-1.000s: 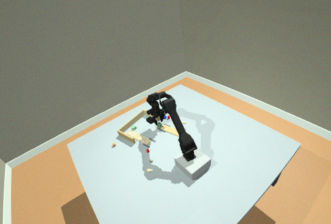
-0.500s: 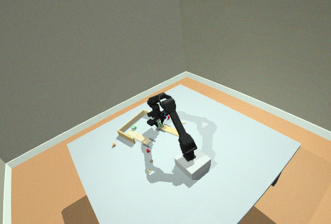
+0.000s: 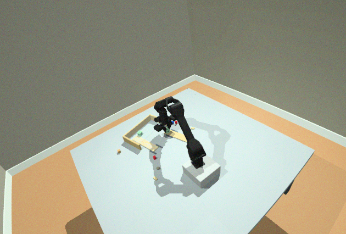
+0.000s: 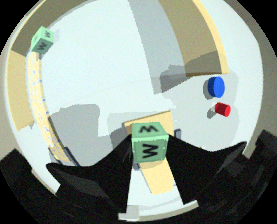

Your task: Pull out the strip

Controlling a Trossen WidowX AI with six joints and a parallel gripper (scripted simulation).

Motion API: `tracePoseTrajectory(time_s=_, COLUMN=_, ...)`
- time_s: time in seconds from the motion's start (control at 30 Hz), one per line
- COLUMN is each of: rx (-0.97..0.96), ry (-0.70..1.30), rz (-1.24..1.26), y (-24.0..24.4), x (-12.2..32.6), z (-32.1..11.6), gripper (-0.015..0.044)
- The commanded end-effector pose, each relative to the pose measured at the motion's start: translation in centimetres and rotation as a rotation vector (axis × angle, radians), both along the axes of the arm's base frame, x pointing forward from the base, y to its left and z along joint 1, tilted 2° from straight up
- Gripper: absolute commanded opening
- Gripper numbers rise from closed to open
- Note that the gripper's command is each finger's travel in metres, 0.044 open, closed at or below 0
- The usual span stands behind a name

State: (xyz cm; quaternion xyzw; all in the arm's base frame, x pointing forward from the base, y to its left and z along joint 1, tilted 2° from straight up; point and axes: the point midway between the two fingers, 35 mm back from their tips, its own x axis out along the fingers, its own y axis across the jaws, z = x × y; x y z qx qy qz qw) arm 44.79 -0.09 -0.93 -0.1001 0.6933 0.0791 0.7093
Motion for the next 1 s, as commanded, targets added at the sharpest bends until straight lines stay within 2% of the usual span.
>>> tracePoseTrajectory(time_s=0.0, rx=0.000, ry=-0.004, rz=0.000, y=0.0, x=-0.9, z=1.0, gripper=0.0000)
tracePoseTrajectory(time_s=0.43, rx=0.001, ry=0.000, rz=-0.001, y=0.1, x=-5.5, z=3.7, gripper=0.0000)
tracePoseTrajectory(time_s=0.97, rx=0.001, ry=0.004, rz=-0.001, y=0.1, x=-10.0, z=3.8, gripper=0.0000)
